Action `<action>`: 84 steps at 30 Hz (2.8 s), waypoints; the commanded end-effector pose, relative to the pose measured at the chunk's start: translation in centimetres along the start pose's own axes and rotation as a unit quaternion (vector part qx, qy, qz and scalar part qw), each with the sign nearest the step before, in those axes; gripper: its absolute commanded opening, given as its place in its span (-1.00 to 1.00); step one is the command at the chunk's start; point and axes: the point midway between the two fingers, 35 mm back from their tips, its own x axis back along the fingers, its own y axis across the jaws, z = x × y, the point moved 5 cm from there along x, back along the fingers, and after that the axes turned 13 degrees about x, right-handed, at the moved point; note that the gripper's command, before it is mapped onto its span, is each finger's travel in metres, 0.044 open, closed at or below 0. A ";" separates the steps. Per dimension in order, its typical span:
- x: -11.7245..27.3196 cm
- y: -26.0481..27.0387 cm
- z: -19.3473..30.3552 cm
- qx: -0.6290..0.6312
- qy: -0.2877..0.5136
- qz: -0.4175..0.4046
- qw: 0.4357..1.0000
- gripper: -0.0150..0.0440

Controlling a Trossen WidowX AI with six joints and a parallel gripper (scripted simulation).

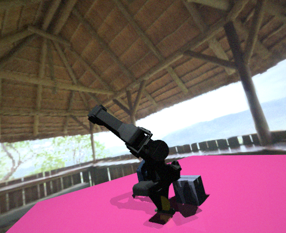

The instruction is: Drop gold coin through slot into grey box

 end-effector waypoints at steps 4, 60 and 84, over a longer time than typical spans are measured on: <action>-0.3 0.3 0.0 0.005 0.000 -0.005 1.000 -0.39; 9.2 -0.2 0.5 -0.043 -0.001 -0.006 0.999 -0.49; 9.3 2.7 -3.0 -0.049 -0.004 -0.009 0.999 -0.49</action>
